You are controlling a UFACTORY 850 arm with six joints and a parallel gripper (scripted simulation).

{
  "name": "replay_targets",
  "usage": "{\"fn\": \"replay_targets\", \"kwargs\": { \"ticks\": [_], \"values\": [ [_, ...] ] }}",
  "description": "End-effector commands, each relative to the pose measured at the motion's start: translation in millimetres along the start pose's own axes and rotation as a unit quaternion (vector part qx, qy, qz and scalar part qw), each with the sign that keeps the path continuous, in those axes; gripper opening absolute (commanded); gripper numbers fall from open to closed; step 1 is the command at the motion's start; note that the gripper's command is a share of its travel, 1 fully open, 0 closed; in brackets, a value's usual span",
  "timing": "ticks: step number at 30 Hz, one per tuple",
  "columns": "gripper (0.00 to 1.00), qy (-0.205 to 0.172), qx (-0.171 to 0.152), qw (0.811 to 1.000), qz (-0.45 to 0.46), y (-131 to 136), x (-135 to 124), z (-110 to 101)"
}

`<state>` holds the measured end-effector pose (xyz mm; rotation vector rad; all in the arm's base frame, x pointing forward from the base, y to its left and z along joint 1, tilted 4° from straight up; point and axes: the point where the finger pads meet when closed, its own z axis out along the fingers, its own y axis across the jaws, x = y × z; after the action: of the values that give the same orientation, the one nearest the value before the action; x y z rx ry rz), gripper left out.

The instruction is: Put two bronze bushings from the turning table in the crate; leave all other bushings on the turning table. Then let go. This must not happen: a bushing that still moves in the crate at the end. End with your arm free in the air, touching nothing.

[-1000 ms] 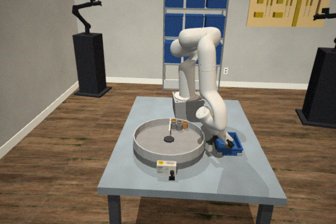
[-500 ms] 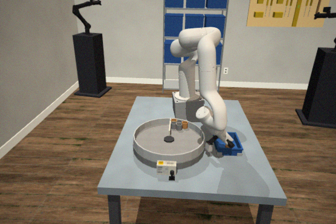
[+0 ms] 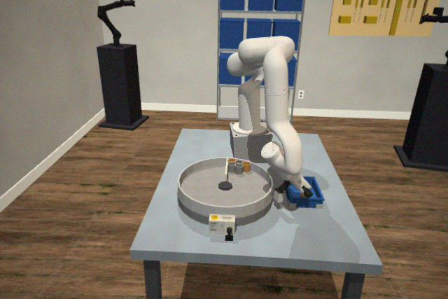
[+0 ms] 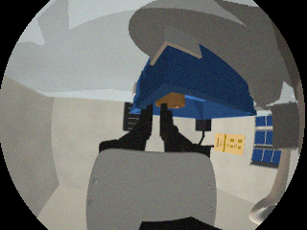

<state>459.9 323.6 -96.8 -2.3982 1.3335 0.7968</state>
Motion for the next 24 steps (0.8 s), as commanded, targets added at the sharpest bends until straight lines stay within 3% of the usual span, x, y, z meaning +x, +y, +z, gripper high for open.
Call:
{"fn": "replay_targets", "kwargs": {
  "ticks": [1,24],
  "values": [
    [0.12,0.0,0.001,1.0,-0.001,-1.0,-0.4,-0.7],
    [0.12,0.0,0.001,1.0,-0.001,-1.0,-2.9,-3.8]
  ]
}}
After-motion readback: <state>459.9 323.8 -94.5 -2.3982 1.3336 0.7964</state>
